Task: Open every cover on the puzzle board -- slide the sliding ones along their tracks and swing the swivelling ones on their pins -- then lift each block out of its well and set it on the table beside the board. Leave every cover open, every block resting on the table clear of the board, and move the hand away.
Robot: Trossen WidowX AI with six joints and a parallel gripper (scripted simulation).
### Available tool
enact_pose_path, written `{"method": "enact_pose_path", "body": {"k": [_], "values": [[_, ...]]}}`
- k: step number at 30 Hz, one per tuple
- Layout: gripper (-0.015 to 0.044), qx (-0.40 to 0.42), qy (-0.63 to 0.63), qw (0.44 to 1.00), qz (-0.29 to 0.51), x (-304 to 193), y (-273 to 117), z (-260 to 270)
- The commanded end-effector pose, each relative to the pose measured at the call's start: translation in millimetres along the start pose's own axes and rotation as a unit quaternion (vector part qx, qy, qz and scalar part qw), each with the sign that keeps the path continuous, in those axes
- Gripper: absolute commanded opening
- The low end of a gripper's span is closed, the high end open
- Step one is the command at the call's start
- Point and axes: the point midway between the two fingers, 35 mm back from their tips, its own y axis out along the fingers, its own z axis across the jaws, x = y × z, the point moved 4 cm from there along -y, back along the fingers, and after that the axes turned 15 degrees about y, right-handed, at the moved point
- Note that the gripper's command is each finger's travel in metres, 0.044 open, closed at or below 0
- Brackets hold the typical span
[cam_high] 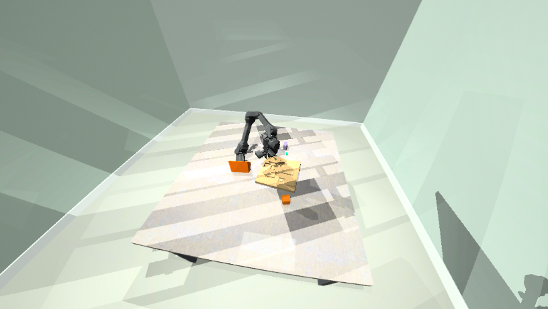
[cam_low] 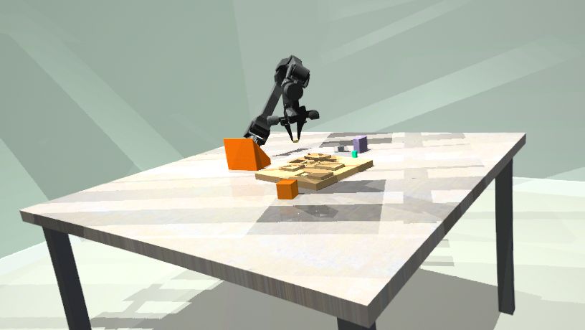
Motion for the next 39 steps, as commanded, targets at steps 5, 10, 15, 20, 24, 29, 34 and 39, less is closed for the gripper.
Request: {"method": "enact_pose_path", "body": {"k": [5, 10, 15, 20, 24, 29, 34, 39], "values": [[0.0080, -0.002, -0.001, 1.000, -0.005, -2.4, -8.8, 10.4], [0.0080, -0.003, 0.000, 1.000, -0.009, -7.7, -10.7, 25.9], [0.0080, -0.004, 0.001, 1.000, -0.012, -14.2, -12.1, 41.3], [0.0080, -0.004, 0.001, 1.000, -0.014, -21.9, -13.1, 56.6], [0.0080, -0.004, 0.001, 1.000, -0.016, -28.9, -13.6, 68.6], [0.0080, -0.003, 0.001, 1.000, -0.016, -38.8, -13.9, 83.3], [0.0080, -0.002, 0.001, 1.000, -0.016, -49.9, -13.7, 97.6], [0.0080, -0.001, 0.000, 1.000, -0.014, -62.2, -13.3, 111.2]]}}
